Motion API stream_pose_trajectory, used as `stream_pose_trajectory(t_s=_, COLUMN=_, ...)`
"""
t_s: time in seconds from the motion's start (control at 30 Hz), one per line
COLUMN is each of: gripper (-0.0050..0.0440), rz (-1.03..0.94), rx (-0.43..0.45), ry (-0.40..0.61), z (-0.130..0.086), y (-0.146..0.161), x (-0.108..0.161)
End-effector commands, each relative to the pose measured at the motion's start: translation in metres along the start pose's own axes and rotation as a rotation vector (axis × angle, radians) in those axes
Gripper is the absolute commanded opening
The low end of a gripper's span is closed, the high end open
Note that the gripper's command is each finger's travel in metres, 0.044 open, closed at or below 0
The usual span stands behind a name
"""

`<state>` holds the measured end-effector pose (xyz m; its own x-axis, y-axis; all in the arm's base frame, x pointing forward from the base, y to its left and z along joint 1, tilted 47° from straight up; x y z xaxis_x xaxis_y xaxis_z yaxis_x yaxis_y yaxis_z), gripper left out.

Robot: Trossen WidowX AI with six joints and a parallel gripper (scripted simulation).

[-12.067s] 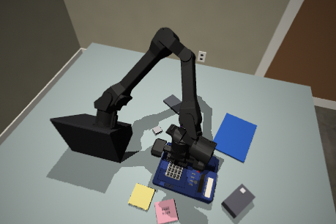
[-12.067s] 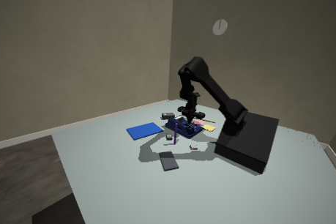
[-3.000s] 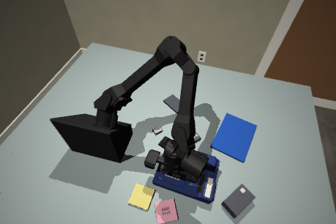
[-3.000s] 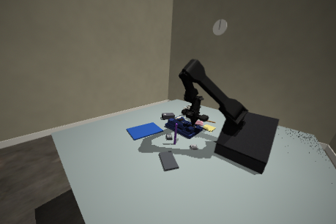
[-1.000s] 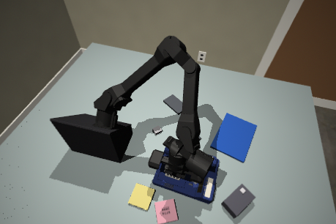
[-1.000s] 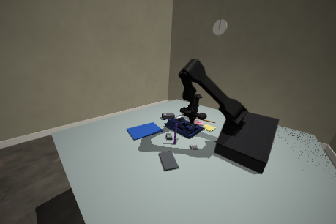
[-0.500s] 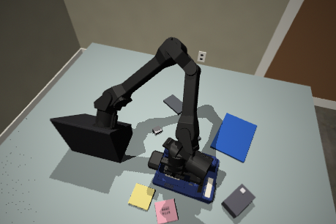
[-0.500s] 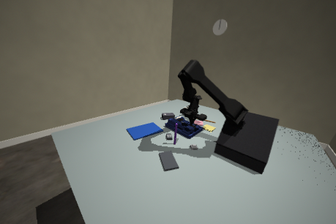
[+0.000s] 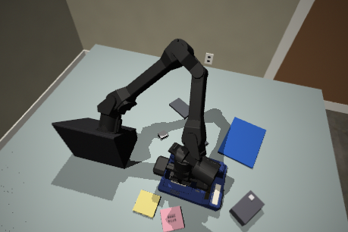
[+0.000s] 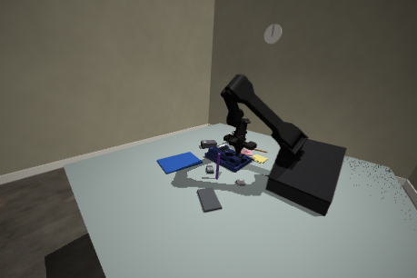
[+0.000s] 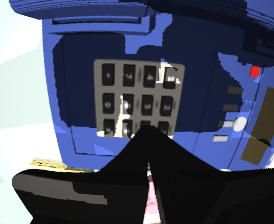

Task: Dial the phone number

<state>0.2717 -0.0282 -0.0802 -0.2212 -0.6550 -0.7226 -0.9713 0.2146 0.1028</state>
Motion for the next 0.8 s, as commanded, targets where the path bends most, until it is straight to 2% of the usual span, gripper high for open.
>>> stream_pose_trajectory(t_s=0.0, gripper=-0.0050, rz=0.004, rx=-0.005, ry=-0.002, z=0.0015, y=0.0011, x=-0.0001)
stream_pose_trajectory(t_s=0.77, gripper=-0.0050, rz=0.004, rx=-0.005, ry=-0.002, z=0.0041, y=0.0011, x=-0.0001)
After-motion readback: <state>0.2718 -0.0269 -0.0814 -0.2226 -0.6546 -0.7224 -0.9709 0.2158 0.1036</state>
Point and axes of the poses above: the point midway between the two fingers, 35 mm back from their tips, its own z axis out along the fingers, its own y axis across the jaws, x = y × z, the point moved 5 cm from there along -z, back along the fingers, and after that the axes turned 4 degrees about z, right-handed, at the moved point
